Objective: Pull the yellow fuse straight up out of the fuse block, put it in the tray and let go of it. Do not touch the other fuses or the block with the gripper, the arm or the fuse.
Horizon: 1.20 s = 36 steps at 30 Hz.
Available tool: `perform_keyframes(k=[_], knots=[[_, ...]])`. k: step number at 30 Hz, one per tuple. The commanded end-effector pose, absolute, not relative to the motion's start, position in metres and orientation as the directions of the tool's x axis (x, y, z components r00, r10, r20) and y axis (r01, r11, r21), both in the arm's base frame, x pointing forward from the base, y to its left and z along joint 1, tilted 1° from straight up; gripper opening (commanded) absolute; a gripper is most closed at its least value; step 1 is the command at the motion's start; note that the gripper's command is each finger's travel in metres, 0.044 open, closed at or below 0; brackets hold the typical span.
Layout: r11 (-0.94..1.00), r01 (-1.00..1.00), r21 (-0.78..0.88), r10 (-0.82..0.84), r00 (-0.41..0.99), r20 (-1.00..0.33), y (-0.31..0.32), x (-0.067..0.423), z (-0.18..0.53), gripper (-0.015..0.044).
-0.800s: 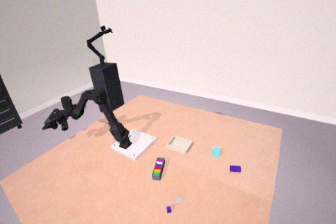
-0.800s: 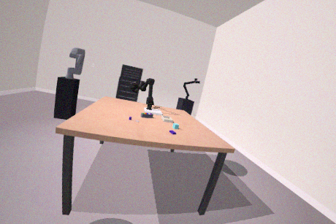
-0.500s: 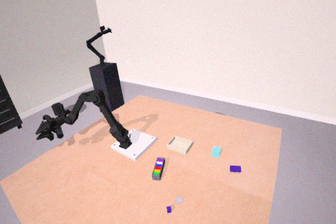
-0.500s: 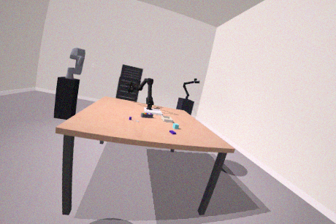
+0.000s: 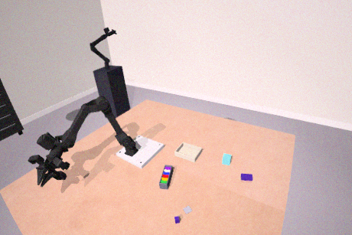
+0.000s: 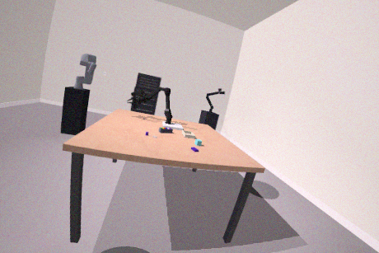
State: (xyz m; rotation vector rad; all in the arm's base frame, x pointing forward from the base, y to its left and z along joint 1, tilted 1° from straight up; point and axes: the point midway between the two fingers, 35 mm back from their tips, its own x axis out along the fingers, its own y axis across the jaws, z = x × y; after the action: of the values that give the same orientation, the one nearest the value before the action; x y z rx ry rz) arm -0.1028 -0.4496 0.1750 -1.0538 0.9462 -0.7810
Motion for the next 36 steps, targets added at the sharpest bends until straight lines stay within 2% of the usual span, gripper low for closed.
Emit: perform_keyframes(k=[1, 6, 11, 19, 27, 32, 36], knots=[[0.454, 0.149, -0.879, -0.814, 0.472, -0.34, -0.46, -0.039, 0.161, 0.0066], [0.636, 0.169, -0.753, -0.695, 0.549, -0.463, -0.456, 0.043, 0.143, 0.0066], [0.785, 0.096, -0.612, -0.53, 0.616, -0.583, -0.424, 0.129, 0.127, 0.0066], [0.916, -0.039, -0.399, -0.297, 0.603, -0.74, -0.355, 0.224, 0.106, 0.0066], [0.967, -0.193, -0.166, -0.071, 0.421, -0.904, -0.243, 0.297, 0.087, 0.0066], [0.967, -0.248, -0.052, 0.001, 0.208, -0.978, -0.165, 0.31, 0.084, 0.0066], [0.957, -0.289, -0.023, -0.013, 0.035, -0.999, -0.111, 0.304, 0.088, 0.0066]])
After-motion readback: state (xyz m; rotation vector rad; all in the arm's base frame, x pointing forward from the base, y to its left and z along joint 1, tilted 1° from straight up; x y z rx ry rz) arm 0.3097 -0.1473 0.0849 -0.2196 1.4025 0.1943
